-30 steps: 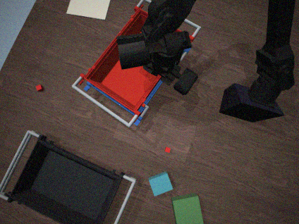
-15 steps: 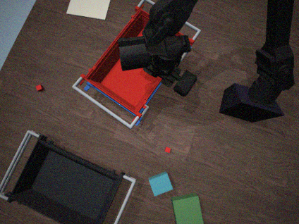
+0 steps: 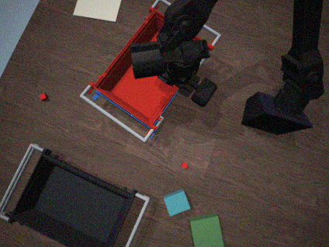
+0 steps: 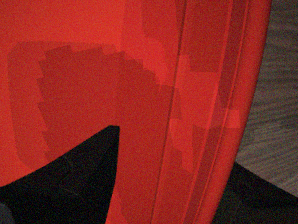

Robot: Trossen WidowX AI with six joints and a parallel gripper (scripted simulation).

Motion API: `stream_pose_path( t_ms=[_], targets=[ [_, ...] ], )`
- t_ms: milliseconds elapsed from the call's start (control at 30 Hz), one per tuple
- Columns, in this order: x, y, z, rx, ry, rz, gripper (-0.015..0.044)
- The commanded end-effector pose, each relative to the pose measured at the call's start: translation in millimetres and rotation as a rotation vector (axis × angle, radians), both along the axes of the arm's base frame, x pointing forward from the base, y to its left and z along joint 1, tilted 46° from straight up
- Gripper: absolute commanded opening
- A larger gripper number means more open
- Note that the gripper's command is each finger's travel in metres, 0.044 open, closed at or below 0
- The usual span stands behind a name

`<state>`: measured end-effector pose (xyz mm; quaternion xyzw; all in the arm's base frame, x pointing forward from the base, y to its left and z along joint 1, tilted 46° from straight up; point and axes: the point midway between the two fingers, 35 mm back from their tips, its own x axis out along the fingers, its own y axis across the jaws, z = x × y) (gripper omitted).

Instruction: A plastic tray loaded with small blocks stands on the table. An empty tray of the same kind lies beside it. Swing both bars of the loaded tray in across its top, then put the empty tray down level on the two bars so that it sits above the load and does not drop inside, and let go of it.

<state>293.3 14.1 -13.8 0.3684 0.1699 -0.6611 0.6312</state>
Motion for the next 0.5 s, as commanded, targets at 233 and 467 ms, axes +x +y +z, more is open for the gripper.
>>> stream_pose_path(
  t_ms=[233,467],
  targets=[
    [-0.8,-0.5,-0.4,0.001,0.007,0.001,0.0264],
    [-0.8,-0.5,-0.4,0.001,0.007,0.001,0.0367]
  ],
)
